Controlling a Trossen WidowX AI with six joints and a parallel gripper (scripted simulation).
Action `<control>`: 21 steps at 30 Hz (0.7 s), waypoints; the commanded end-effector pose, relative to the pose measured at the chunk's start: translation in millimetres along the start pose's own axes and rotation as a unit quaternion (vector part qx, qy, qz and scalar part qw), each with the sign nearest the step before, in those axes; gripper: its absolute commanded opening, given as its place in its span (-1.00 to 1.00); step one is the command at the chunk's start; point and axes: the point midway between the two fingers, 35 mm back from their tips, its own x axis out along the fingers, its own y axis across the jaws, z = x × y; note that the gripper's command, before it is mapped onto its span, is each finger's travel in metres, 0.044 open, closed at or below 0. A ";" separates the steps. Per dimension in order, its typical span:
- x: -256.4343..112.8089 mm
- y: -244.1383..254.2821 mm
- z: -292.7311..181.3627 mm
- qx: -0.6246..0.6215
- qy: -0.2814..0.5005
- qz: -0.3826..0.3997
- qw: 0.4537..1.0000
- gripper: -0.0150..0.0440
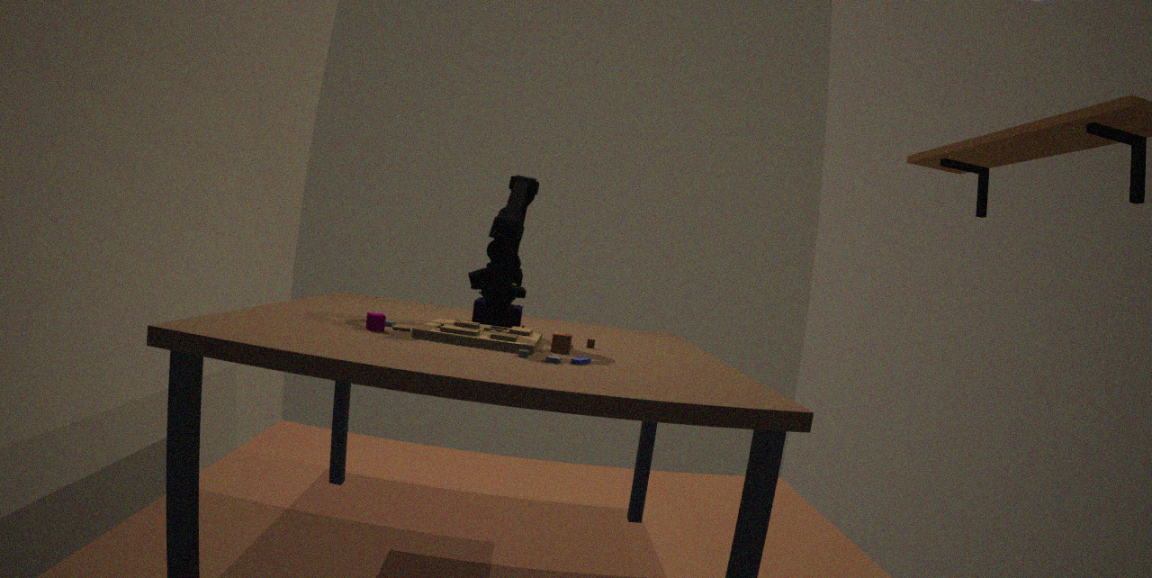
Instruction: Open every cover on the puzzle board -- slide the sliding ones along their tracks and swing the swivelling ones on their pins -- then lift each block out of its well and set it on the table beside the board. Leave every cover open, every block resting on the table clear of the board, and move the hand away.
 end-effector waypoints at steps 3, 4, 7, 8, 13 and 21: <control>0.6 -0.2 0.2 0.002 0.000 0.000 1.000 0.00; 0.6 -0.3 0.4 0.002 0.000 0.000 1.000 0.00; 0.6 -0.3 0.5 0.002 0.000 0.000 1.000 0.00; 0.6 -0.3 0.5 0.002 0.000 0.000 1.000 0.00; 0.6 -0.3 0.5 0.002 0.000 0.000 1.000 0.00; 2.2 -0.3 0.5 0.002 0.000 0.000 1.000 0.00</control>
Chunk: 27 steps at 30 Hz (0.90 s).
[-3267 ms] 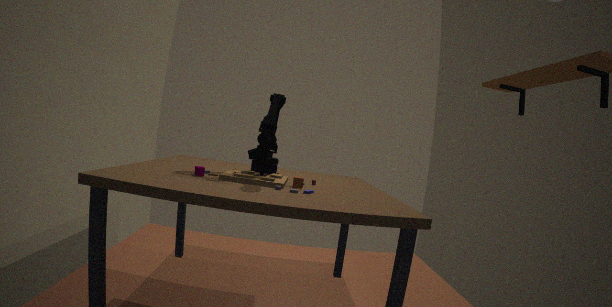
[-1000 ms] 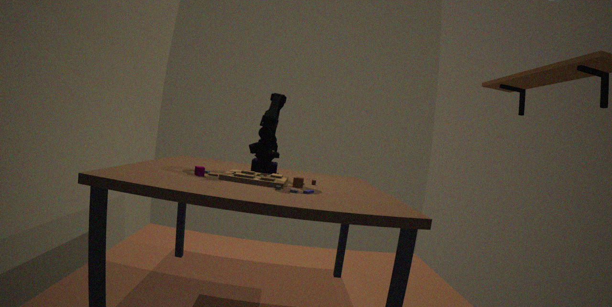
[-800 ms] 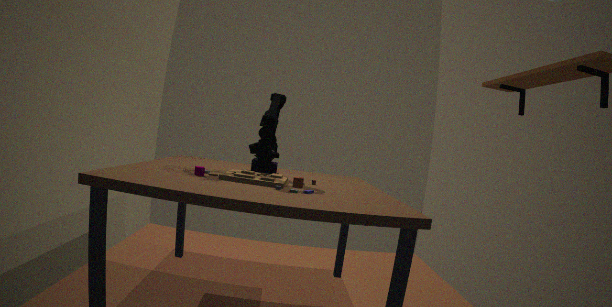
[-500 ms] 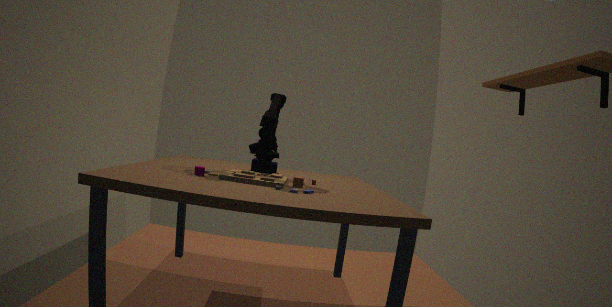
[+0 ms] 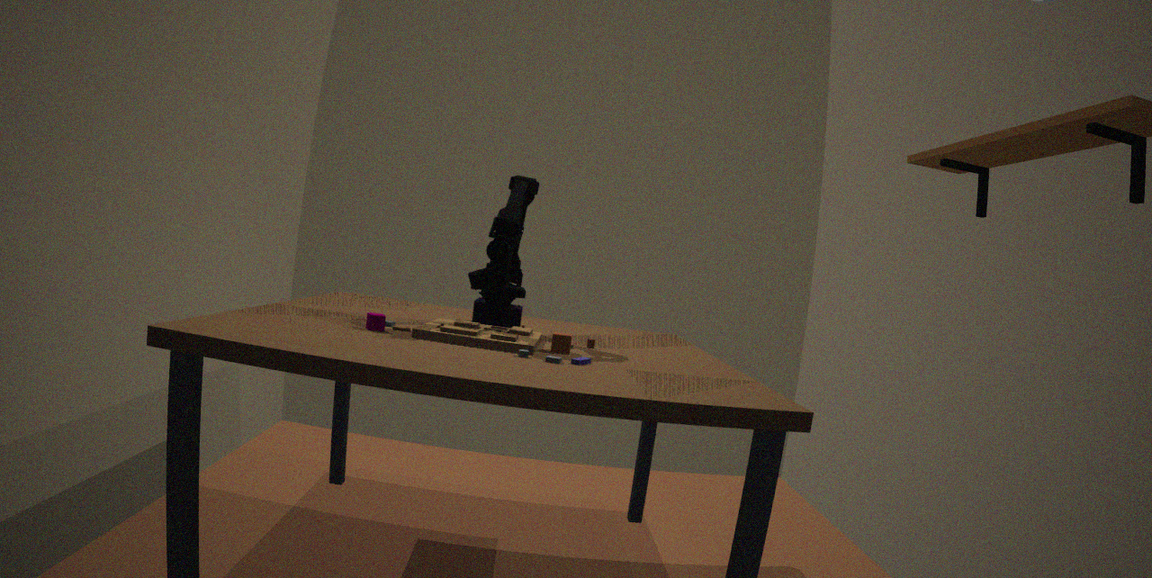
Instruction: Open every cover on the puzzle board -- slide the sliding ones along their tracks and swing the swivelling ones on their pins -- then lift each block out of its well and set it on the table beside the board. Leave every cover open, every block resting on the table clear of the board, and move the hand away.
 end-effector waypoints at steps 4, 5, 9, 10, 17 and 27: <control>5.3 -0.3 0.1 0.001 0.000 0.000 1.000 0.00; 6.3 -0.3 0.1 0.001 0.000 0.000 1.000 0.00; 10.3 -0.4 0.1 0.001 0.000 0.000 1.000 0.00; 11.3 -0.4 0.1 0.001 0.000 0.000 1.000 0.00; 18.2 -0.7 -0.2 0.001 0.000 0.000 1.000 0.00; 22.6 -0.8 -0.5 0.001 0.000 0.000 1.000 0.00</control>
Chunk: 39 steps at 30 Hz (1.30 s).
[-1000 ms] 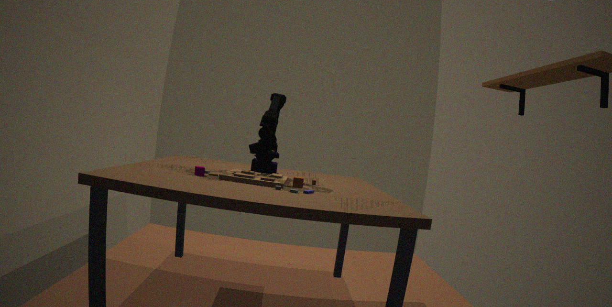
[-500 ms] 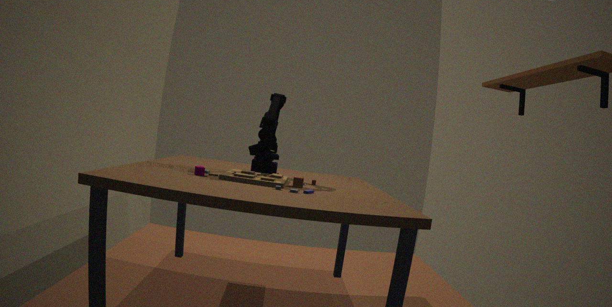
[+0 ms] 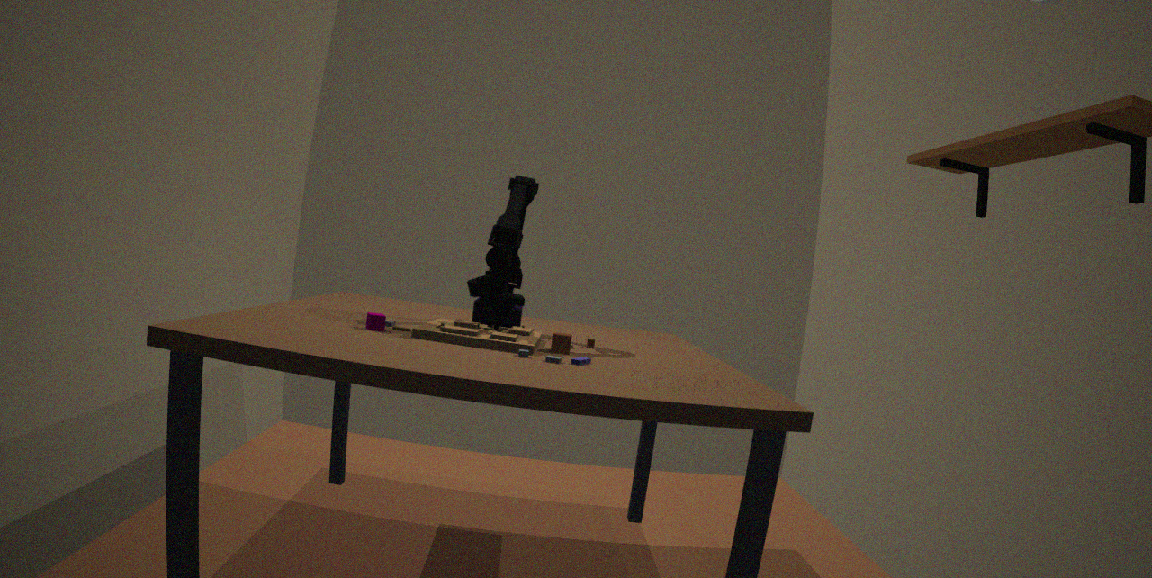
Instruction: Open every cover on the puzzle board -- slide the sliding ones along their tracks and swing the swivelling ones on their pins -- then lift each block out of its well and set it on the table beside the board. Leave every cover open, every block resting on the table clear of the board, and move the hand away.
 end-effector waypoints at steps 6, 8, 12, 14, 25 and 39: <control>3.7 -1.3 -1.0 0.002 0.001 -0.002 1.000 0.00; 5.3 -1.3 -1.0 0.002 0.001 -0.002 1.000 0.00; 9.0 -1.3 -1.0 0.002 0.001 -0.002 1.000 0.00; 10.9 -1.3 -1.0 0.002 0.001 -0.002 1.000 0.00; 10.9 -0.2 -0.2 0.000 0.000 0.000 1.000 -0.10; 6.5 0.1 0.0 0.000 0.000 0.000 1.000 -0.22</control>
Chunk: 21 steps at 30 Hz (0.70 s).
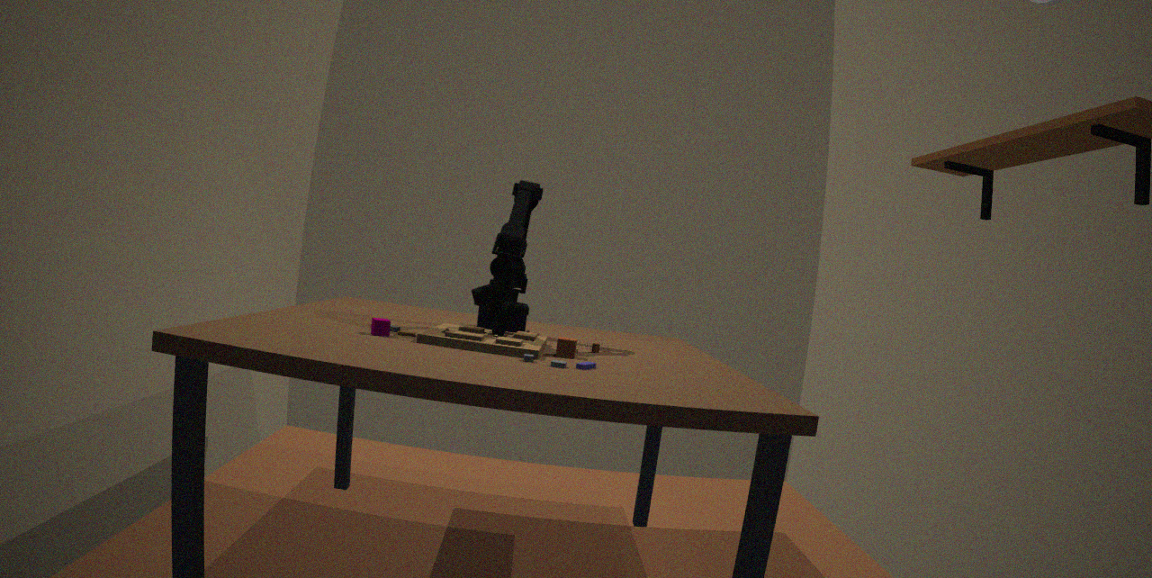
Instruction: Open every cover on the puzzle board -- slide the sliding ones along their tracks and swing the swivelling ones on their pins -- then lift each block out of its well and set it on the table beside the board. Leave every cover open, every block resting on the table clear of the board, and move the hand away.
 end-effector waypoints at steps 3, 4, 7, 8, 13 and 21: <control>-7.6 1.1 0.8 0.000 -0.001 0.001 1.000 -0.22; -8.8 1.1 0.9 0.000 -0.001 0.001 1.000 -0.22; -12.7 1.2 1.0 0.000 -0.001 0.001 1.000 -0.22; -13.9 1.2 1.0 0.000 -0.001 0.001 1.000 -0.22; -20.4 1.3 1.0 0.001 -0.001 0.001 1.000 -0.22; -30.7 1.1 0.8 0.001 0.000 0.000 1.000 -0.22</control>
